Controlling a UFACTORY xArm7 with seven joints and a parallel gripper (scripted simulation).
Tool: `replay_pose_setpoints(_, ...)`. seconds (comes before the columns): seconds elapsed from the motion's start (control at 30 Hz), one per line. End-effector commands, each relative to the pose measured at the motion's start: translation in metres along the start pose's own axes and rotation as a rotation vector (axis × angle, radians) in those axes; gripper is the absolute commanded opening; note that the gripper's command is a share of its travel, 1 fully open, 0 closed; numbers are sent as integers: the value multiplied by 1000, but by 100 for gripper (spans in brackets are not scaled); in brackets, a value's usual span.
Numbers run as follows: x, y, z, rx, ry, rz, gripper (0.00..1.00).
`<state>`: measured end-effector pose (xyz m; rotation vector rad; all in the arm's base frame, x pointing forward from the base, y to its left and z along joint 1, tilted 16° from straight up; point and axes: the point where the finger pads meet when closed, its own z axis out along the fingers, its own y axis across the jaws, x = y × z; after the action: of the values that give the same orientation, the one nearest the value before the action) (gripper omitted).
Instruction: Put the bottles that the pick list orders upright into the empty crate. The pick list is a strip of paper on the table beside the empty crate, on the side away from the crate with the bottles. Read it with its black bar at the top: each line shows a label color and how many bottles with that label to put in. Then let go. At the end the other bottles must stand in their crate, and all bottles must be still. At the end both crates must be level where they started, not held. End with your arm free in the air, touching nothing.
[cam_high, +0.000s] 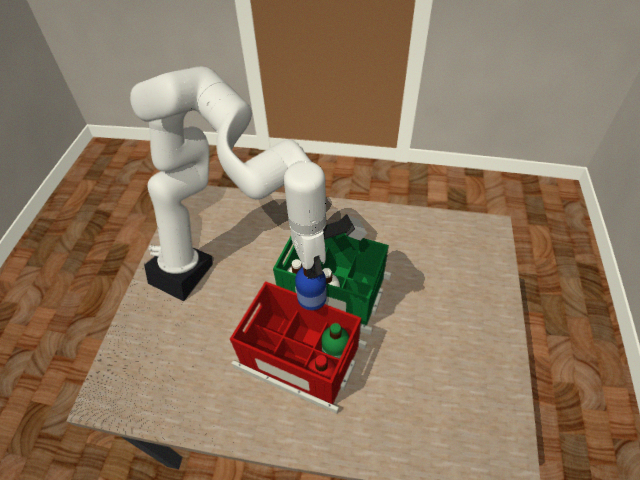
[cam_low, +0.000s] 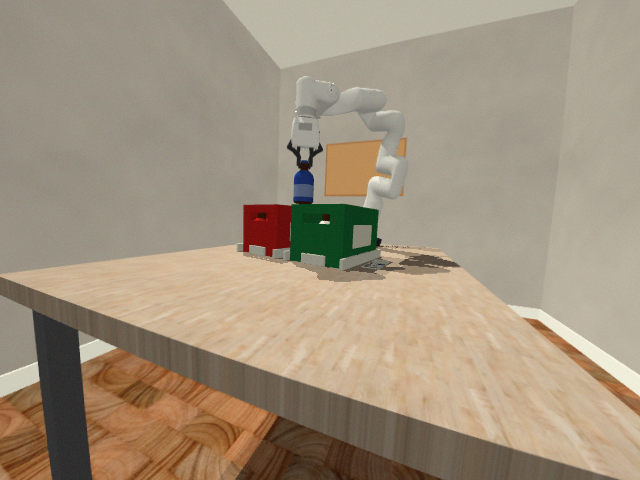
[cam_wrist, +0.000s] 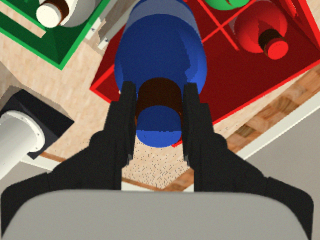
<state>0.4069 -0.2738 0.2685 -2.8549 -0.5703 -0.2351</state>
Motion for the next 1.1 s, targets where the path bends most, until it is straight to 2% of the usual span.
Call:
replay_pose_setpoints(0.0, 5, 0, -2, -5, 2, 0, 0)
replay_pose_setpoints(1.07, 65, -10, -3, -5, 3, 0, 0)
